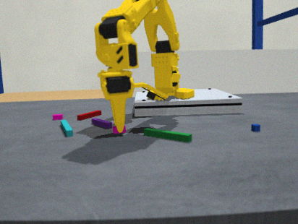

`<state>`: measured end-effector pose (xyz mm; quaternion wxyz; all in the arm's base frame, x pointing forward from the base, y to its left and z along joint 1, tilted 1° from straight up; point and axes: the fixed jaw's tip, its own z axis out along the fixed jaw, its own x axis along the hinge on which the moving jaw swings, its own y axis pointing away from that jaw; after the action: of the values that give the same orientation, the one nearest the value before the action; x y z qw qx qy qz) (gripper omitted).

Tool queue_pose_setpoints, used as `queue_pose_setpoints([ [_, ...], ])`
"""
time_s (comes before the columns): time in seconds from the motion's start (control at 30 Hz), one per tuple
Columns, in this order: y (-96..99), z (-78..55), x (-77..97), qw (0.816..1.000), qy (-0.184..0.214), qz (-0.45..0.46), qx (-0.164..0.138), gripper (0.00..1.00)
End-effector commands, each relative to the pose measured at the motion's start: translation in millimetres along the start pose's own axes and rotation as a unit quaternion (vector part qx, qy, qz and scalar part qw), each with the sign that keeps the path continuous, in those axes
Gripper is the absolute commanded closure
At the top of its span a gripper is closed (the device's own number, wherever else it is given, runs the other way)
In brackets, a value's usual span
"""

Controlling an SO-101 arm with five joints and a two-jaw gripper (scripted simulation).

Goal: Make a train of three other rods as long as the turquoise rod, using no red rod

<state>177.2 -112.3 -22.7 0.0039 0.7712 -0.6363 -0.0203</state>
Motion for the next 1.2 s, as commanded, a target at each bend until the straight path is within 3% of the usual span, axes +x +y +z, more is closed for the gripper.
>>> queue_pose_setpoints([
  [0.0, -2.9, -9.0, -0.1, 1.000, 0.002, -0.007, 0.003, 1.00],
  [0.4, -4.4, -27.8, -0.8, 1.000, 0.002, -0.007, 0.003, 1.00],
  [0.8, -4.4, -29.9, -2.1, 1.000, 0.002, -0.002, 0.003, 1.00],
  [1.17, 0.4, -26.7, -32.6, 0.992, 0.003, 0.123, 0.002, 1.00],
])
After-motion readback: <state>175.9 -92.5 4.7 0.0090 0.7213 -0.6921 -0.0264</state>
